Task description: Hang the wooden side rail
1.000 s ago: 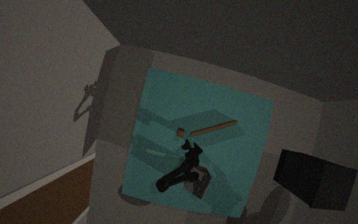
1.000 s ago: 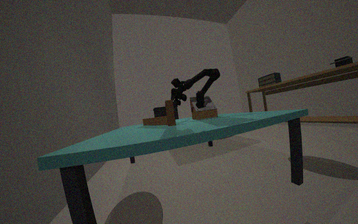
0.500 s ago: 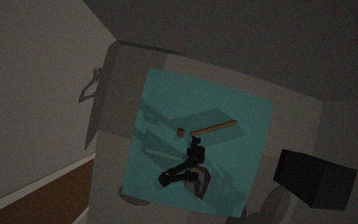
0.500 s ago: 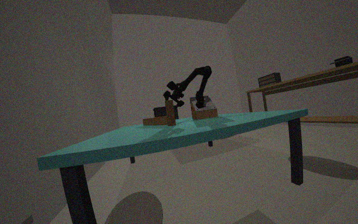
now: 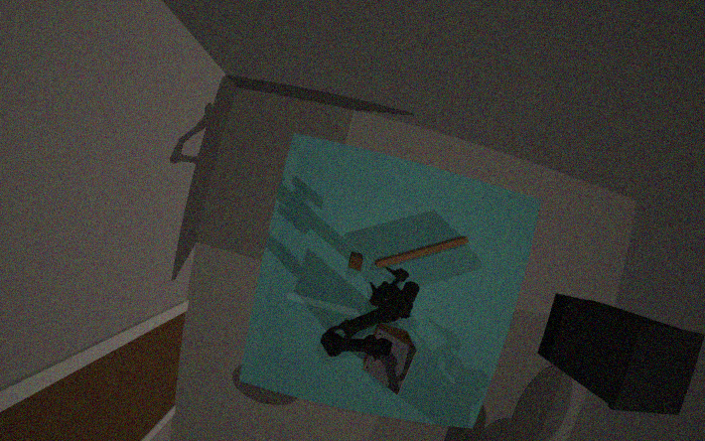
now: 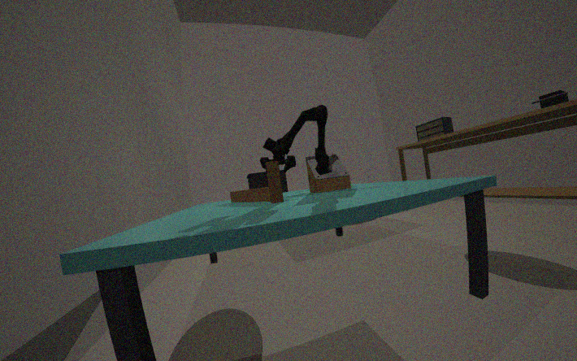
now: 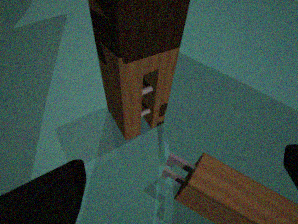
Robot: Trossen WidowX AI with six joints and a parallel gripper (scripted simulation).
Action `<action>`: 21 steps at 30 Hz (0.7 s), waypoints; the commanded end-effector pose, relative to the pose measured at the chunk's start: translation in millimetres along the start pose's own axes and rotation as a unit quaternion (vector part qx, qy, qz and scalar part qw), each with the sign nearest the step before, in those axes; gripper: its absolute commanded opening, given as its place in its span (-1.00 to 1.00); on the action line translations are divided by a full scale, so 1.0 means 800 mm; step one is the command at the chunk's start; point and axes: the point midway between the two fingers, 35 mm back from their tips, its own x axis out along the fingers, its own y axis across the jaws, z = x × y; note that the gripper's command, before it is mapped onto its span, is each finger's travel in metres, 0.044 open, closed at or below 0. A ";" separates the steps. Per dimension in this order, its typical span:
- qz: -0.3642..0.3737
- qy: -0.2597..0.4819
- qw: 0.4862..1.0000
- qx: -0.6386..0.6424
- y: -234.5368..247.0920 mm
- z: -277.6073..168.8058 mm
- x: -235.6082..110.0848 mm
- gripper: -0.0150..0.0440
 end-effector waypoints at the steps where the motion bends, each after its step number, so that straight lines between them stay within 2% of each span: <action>1: 0.004 -0.006 1.000 0.017 -0.001 0.002 0.000 1.00; 21: 0.000 -0.002 1.000 0.029 -0.005 0.002 0.000 1.00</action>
